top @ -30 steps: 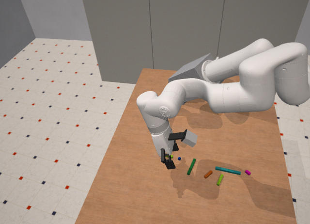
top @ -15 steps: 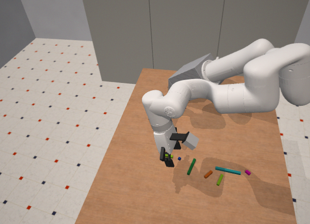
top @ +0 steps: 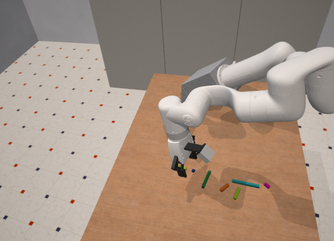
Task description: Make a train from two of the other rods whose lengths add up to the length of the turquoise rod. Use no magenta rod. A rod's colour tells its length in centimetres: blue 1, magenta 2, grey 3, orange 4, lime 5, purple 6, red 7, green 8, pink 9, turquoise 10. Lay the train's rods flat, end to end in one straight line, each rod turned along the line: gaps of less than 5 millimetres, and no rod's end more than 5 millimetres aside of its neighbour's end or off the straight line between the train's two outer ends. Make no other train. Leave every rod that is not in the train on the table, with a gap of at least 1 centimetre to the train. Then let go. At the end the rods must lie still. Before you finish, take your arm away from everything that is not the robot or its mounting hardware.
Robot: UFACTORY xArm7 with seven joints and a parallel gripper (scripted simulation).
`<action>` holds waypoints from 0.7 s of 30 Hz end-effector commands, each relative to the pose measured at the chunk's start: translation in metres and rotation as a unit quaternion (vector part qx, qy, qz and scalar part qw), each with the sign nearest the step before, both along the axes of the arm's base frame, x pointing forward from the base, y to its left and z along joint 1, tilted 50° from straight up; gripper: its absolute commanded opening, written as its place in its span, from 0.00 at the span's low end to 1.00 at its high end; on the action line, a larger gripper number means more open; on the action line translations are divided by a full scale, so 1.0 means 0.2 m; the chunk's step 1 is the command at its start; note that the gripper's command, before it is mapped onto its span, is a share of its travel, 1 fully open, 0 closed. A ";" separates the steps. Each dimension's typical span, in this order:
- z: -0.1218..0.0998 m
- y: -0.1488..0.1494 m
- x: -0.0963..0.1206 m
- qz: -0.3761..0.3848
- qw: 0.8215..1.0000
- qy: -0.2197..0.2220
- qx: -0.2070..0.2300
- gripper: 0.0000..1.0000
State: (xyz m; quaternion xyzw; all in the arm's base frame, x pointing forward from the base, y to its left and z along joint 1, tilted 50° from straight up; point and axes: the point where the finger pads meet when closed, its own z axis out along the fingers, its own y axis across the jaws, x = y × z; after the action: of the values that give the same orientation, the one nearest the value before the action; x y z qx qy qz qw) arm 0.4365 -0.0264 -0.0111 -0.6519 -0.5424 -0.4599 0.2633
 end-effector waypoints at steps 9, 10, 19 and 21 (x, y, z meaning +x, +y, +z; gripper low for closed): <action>-0.04 0.01 -0.07 -0.037 0.997 0.064 -0.008 1.00; -0.04 0.01 -0.07 -0.037 0.997 0.064 -0.008 1.00; -0.04 0.01 -0.07 -0.037 0.997 0.064 -0.008 1.00; -0.04 0.01 -0.07 -0.037 0.997 0.064 -0.008 1.00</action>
State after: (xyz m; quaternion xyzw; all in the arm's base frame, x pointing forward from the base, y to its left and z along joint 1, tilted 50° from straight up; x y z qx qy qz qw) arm 0.4227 -0.0223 -0.0200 -0.7000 -0.5049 -0.4223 0.2770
